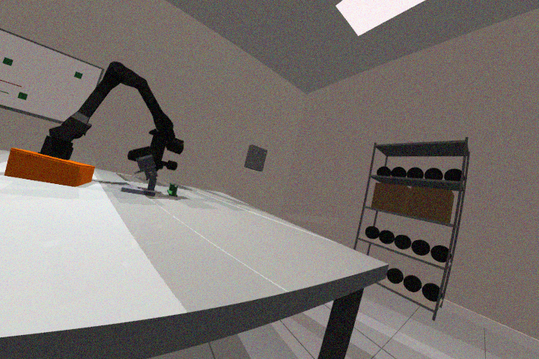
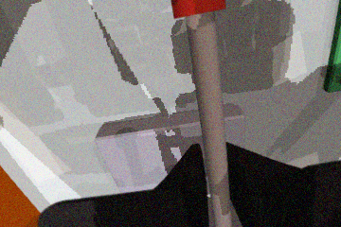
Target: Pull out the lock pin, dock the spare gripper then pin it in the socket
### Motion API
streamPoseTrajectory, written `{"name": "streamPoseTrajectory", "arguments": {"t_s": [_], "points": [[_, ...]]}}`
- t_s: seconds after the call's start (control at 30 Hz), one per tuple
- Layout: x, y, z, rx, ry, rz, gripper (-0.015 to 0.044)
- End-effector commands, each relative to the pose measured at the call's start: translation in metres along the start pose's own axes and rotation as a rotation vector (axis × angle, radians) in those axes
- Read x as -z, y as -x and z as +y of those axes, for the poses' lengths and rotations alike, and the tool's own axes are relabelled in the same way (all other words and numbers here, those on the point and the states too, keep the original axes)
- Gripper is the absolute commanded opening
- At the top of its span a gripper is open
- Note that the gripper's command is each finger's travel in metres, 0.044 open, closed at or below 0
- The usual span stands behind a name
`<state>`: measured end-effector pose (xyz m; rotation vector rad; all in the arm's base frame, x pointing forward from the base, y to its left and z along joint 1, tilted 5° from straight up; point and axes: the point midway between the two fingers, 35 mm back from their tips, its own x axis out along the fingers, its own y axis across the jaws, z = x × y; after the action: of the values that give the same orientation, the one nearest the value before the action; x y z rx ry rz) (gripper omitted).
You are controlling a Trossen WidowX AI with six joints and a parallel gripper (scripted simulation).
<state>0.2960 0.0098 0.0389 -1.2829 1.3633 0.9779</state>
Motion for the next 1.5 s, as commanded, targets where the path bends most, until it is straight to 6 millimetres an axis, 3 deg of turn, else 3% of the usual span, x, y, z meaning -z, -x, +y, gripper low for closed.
{"name": "streamPoseTrajectory", "arguments": {"t_s": [0.0, 0.13, 0.33, 1.47], "points": [[0.0, 0.0, 0.0, 0.0, -0.001, 0.001, 0.0105], [0.0, 0.0, 0.0, 0.0, -0.001, 0.001, 0.02], [-0.001, 0.002, 0.0, 0.0, -0.001, 0.0, 0.02], [-0.039, 0.08, 0.011, -0.041, 0.044, 0.016, 0.02]]}}
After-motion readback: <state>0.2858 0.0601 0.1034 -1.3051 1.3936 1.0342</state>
